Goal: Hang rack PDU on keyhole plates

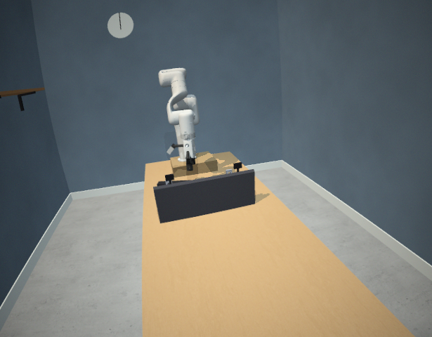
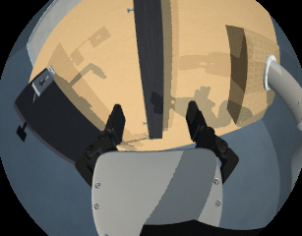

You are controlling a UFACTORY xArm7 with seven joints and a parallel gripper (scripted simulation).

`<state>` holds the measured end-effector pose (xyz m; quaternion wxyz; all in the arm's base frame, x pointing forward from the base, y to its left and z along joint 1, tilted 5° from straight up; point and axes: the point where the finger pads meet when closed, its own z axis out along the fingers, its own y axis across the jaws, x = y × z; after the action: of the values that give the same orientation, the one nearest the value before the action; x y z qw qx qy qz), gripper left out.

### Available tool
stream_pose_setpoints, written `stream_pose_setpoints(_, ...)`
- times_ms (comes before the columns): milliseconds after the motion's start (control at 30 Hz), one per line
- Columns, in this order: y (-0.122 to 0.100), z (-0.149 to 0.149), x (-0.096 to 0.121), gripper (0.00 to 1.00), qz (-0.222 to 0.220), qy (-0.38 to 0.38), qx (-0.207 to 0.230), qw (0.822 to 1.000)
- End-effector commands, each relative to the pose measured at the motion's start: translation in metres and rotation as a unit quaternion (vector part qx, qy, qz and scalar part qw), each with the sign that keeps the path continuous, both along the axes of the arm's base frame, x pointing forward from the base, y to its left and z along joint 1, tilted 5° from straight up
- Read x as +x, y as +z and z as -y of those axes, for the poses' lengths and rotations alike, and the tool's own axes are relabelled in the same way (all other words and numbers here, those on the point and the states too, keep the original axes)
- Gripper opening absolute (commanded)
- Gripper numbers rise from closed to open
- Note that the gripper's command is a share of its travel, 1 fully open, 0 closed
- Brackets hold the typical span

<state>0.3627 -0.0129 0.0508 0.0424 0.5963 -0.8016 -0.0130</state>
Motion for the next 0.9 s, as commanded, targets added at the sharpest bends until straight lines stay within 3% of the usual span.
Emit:
stream_pose_setpoints(0,-0.015,0.001,0.002,0.97,0.003,0.000,0.000,1.000)
stream_pose_setpoints(500,-0.023,0.001,0.002,0.97,0.003,0.000,0.000,1.000)
stream_pose_setpoints(733,-0.040,0.001,0.000,0.97,0.003,0.000,0.000,1.000)
stream_pose_setpoints(867,-0.063,0.002,-0.001,0.97,0.003,0.000,0.000,1.000)
